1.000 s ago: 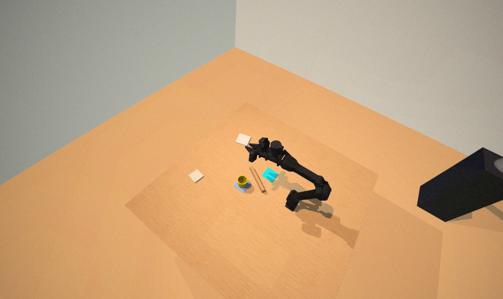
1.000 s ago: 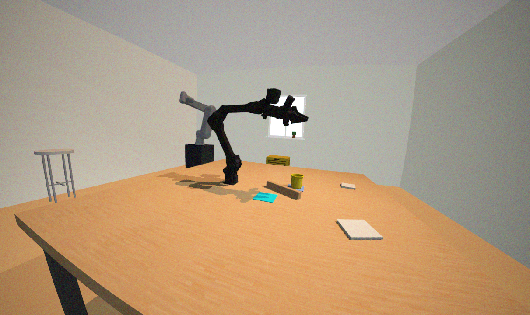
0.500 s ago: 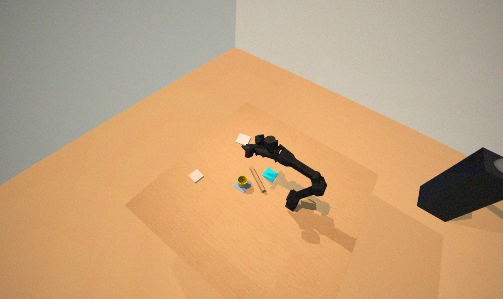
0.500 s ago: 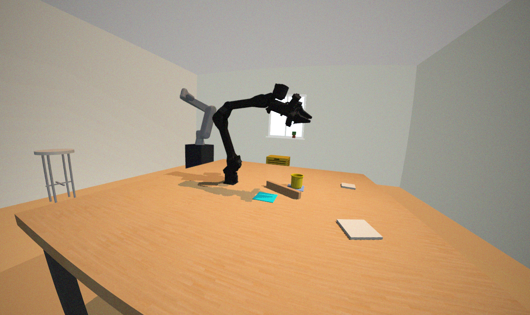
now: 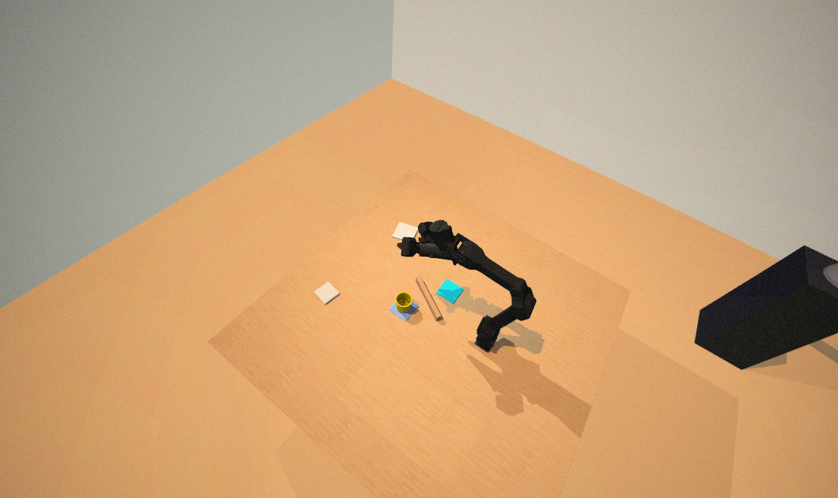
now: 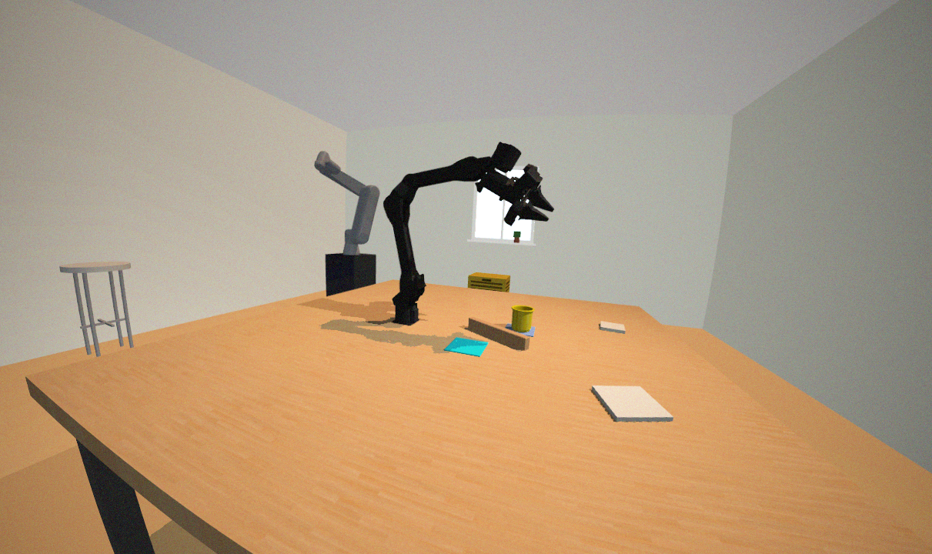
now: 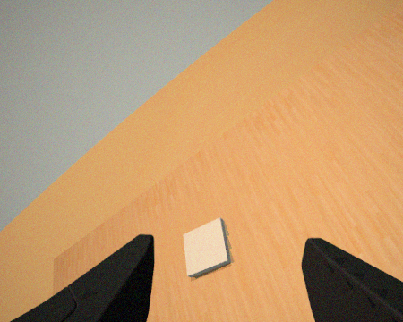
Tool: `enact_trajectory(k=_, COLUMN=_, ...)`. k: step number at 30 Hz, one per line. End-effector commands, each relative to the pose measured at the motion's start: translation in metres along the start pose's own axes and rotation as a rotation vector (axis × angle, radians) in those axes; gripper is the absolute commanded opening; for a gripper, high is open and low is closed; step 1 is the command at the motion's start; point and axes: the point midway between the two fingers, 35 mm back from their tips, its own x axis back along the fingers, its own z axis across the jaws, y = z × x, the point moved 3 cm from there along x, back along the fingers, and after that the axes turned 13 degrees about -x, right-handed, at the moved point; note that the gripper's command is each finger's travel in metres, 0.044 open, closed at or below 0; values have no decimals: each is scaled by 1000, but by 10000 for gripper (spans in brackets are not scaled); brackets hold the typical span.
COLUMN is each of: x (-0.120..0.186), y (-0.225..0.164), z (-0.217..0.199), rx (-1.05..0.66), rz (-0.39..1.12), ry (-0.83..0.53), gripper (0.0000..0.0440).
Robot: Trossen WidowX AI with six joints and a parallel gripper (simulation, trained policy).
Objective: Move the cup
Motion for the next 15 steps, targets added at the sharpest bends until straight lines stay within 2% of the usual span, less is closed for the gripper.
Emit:
enact_trajectory(k=1, x=-2, y=-1, z=3, rx=-47, rz=24, ry=-20, gripper=216)
enact_trajectory(k=15, x=-18, y=-13, z=-1, rx=-213, rz=120, ry=-160, gripper=206)
